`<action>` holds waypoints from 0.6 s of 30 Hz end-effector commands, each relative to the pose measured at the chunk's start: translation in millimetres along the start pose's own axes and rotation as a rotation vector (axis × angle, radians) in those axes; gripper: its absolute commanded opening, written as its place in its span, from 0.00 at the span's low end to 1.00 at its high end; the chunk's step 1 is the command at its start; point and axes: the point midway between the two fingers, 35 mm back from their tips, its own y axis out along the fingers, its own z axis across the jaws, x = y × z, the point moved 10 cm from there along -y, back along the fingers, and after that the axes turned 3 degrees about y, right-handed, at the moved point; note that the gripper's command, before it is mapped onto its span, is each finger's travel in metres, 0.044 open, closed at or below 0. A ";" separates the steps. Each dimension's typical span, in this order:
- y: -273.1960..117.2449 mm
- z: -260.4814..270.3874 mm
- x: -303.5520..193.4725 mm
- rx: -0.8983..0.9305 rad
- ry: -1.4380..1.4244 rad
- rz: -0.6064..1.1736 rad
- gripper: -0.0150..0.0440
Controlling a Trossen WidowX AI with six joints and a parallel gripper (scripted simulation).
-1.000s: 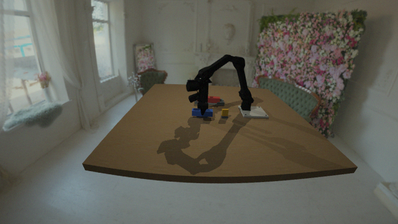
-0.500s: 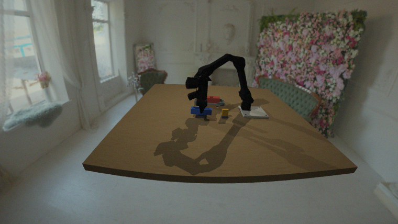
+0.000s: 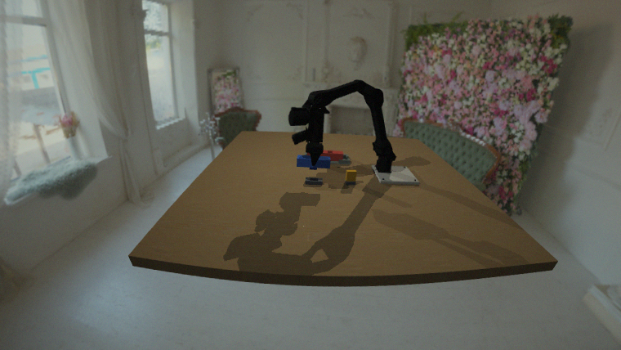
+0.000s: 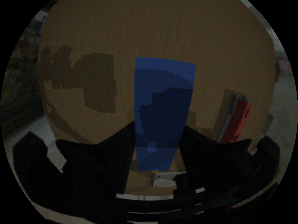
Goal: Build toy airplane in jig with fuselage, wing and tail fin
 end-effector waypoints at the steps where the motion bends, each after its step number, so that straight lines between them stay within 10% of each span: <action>1: -17.8 0.2 -0.6 -0.005 0.003 -0.008 0.25; 18: -62.9 -0.7 -7.2 -0.029 0.003 0.019 0.25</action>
